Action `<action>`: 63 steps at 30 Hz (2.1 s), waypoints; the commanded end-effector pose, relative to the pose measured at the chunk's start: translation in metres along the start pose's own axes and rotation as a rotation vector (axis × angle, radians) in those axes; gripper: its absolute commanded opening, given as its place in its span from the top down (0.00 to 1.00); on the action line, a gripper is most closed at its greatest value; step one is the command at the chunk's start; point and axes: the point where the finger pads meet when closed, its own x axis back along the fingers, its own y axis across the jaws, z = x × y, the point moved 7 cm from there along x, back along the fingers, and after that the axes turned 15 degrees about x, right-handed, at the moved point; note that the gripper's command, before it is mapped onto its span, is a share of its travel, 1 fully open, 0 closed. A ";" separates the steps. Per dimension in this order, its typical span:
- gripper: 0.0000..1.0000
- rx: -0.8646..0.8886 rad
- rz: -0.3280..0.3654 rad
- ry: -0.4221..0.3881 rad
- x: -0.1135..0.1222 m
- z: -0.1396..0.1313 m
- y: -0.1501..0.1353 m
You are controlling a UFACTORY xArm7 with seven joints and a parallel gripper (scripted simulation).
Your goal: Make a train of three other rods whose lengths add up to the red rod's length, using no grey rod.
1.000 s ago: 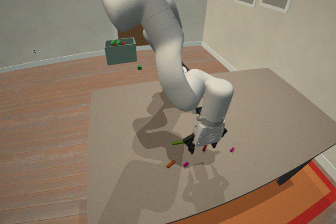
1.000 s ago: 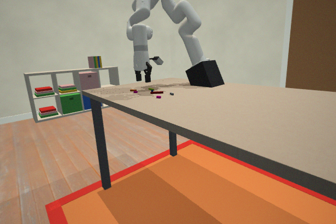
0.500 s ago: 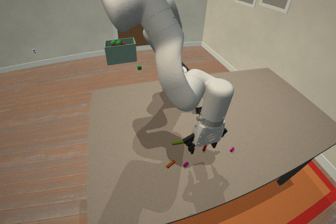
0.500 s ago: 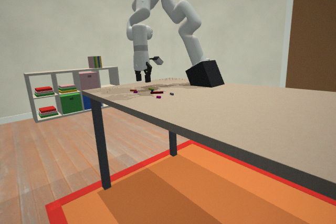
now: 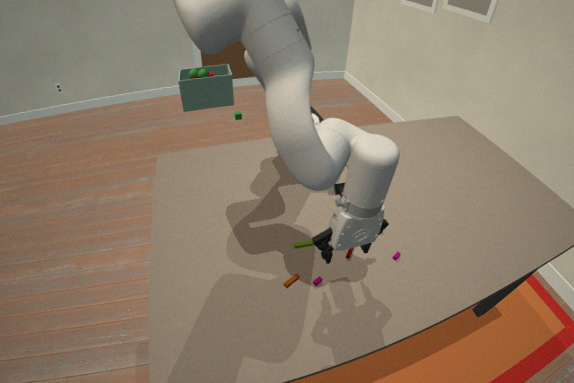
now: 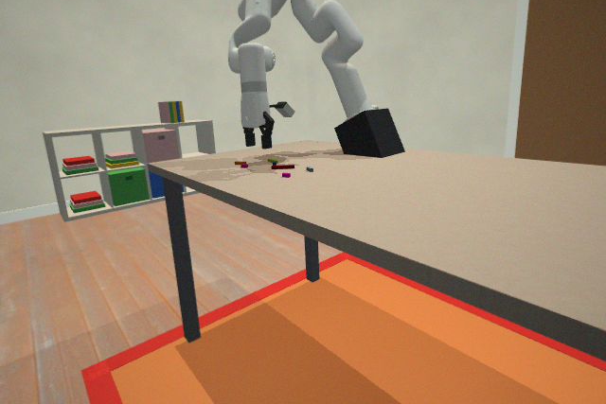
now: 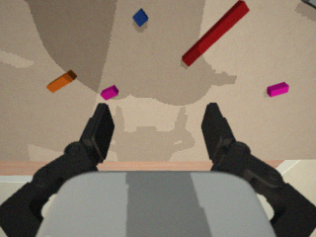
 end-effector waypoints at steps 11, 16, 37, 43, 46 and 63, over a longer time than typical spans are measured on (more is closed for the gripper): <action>0.00 0.000 0.000 -0.004 0.001 -0.001 0.000; 0.00 0.000 0.000 -0.004 0.001 -0.001 0.000; 0.00 0.003 -0.001 -0.004 0.002 0.001 -0.017; 0.00 0.011 -0.001 -0.003 0.002 0.013 -0.065; 0.00 0.014 0.000 -0.003 0.002 0.018 -0.079; 0.00 0.014 0.000 -0.003 0.002 0.018 -0.079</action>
